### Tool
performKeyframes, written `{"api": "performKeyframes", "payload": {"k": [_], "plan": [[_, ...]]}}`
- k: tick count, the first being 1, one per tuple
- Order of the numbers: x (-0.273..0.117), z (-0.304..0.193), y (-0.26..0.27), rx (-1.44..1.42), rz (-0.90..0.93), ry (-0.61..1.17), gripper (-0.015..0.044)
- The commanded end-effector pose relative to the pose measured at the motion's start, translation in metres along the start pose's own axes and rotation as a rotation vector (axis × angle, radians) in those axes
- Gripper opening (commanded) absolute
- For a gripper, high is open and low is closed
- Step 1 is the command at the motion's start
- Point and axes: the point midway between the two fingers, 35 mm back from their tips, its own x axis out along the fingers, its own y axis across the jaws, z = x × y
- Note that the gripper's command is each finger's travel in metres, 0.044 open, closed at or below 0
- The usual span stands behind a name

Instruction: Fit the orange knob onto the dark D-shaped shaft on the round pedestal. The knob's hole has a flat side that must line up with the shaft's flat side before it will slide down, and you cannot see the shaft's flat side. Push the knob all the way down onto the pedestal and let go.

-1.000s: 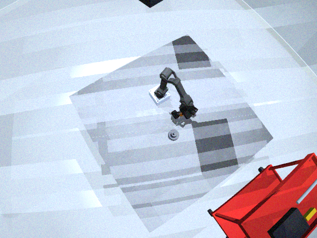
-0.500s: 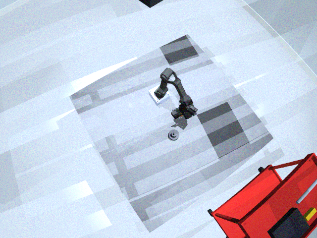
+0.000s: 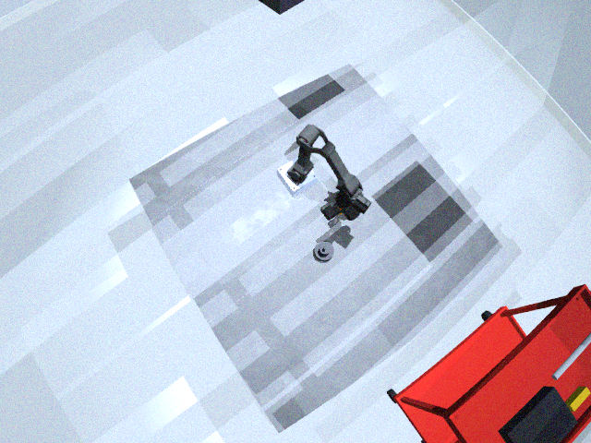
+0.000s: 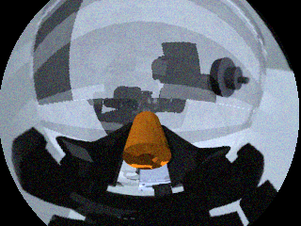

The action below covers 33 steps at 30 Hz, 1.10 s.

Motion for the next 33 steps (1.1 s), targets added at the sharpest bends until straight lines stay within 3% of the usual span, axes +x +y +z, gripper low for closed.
{"api": "performKeyframes", "payload": {"k": [1, 15, 33], "plan": [[-0.029, 0.007, 0.002, 0.004, 0.003, -0.020, 0.0000], [-0.114, -0.003, 0.001, 0.004, 0.004, -0.019, 0.0000], [-0.109, 0.019, -0.016, 0.013, 0.005, -0.014, 0.0000]]}}
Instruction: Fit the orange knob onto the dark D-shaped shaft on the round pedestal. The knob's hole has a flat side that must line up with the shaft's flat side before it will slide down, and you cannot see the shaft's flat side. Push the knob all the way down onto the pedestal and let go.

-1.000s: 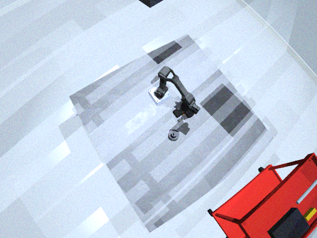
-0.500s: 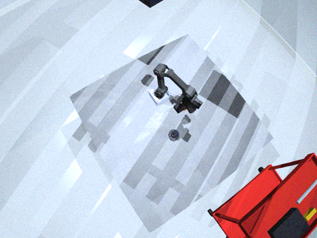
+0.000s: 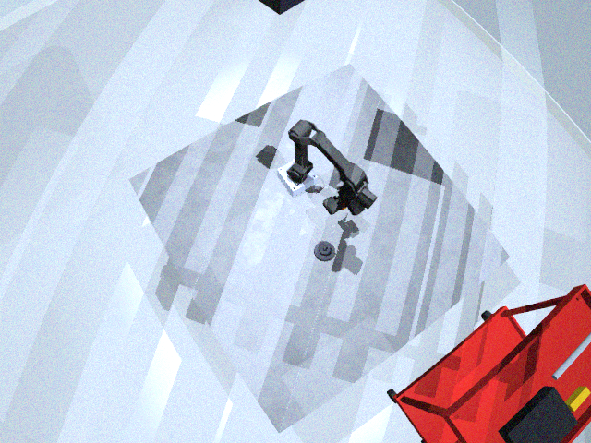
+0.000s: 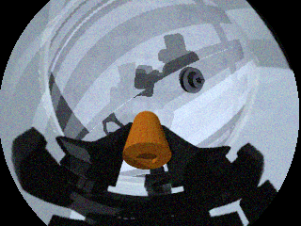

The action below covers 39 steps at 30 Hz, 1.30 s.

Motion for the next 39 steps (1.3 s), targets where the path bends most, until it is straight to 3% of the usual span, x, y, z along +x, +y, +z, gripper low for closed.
{"api": "performKeyframes", "payload": {"k": [1, 39], "plan": [[-0.001, 0.010, -0.005, -0.002, 0.005, -0.010, 0.0000], [0.025, 0.073, -0.084, 0.008, -0.004, -0.014, 0.0000]]}}
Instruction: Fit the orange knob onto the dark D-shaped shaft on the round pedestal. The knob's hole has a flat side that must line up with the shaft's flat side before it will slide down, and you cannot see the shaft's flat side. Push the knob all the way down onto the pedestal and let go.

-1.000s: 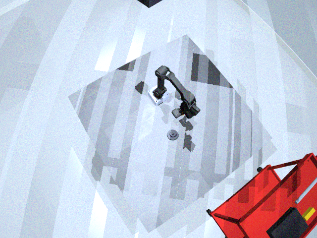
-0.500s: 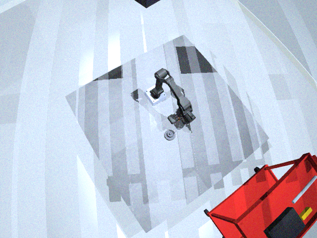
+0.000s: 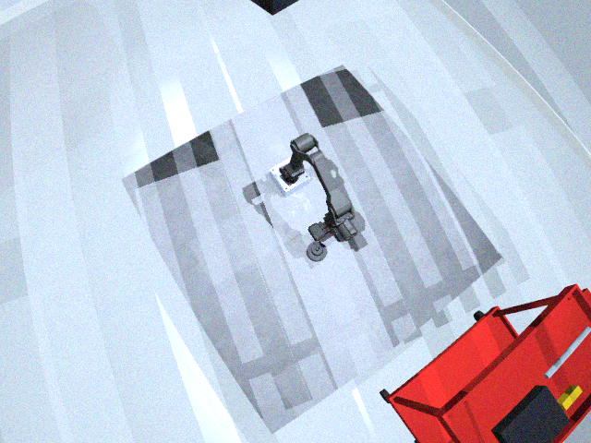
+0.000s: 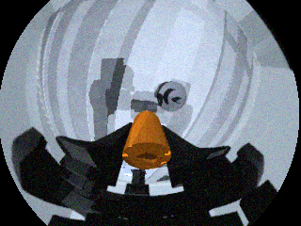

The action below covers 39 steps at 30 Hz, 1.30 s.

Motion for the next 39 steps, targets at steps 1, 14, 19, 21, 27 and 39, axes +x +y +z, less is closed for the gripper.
{"api": "performKeyframes", "payload": {"k": [1, 14, 19, 21, 27, 39], "plan": [[0.001, 0.009, -0.011, -0.004, 0.001, -0.013, 0.0000], [0.011, 0.026, -0.046, -0.011, -0.005, -0.020, 0.0000], [0.015, 0.031, -0.060, -0.017, -0.006, -0.022, 0.0000], [0.017, 0.033, -0.065, -0.020, -0.007, -0.023, 0.0000], [0.022, 0.034, -0.069, -0.022, -0.007, -0.023, 0.0000], [0.041, 0.034, -0.069, -0.018, -0.007, -0.023, 0.0000]]}}
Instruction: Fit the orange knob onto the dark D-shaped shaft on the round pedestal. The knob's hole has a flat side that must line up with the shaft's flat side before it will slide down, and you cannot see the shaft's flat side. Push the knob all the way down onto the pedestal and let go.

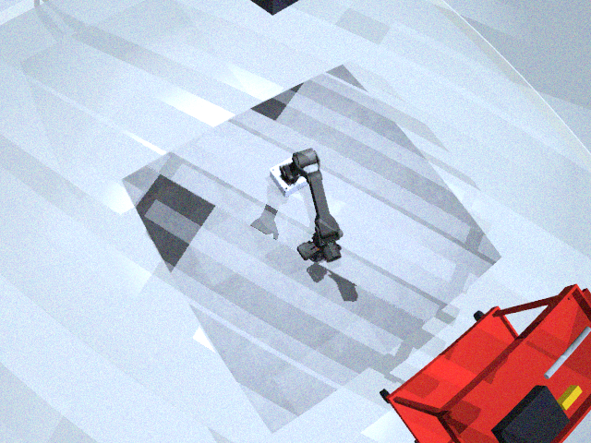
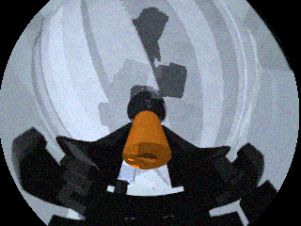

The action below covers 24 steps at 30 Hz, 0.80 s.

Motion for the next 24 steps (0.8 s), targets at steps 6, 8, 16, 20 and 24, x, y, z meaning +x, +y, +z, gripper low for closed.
{"api": "performKeyframes", "payload": {"k": [6, 8, 16, 20, 24], "plan": [[-0.0030, 0.0042, -0.0004, 0.000, -0.001, -0.011, 0.0000], [-0.0028, 0.0044, -0.0003, 0.000, -0.001, -0.011, 0.0000], [0.0004, 0.0038, -0.0001, 0.000, -0.001, -0.011, 0.0000], [0.0010, 0.0027, 0.0001, 0.000, -0.001, -0.011, 0.0000], [0.0019, 0.0012, 0.0003, 0.000, 0.000, -0.010, 0.0000]]}}
